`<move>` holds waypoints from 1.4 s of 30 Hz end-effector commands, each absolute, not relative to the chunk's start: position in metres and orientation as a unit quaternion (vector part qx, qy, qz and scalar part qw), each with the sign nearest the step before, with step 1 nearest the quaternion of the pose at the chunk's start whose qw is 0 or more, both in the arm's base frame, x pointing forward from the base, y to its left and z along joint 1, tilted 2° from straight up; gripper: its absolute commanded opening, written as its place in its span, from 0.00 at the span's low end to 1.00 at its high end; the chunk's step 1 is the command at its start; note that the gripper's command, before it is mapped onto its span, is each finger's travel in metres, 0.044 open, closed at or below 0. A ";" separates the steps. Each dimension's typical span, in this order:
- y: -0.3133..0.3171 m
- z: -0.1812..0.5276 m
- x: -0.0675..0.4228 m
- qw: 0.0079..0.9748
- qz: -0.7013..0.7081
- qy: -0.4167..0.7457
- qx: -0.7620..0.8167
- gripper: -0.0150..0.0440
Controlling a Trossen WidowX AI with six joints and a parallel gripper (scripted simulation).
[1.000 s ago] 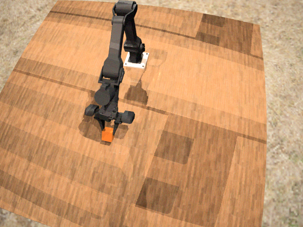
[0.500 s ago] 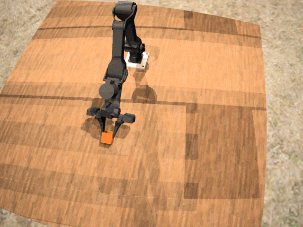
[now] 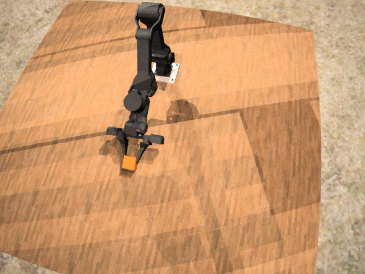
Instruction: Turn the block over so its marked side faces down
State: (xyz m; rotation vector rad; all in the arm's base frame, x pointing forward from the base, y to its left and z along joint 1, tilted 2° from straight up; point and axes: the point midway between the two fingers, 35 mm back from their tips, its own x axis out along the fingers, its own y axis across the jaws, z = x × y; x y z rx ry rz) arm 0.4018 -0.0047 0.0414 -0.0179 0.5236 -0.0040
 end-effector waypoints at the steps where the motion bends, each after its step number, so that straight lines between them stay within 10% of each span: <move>1: -0.004 0.043 0.401 0.969 0.000 0.248 -0.010 0.25; 13: -0.004 0.043 0.401 0.969 0.000 0.248 -0.010 0.25; 30: -0.004 0.043 0.401 0.969 0.000 0.248 -0.010 1.00; 42: -0.004 0.043 0.401 0.969 0.000 0.248 -0.010 1.00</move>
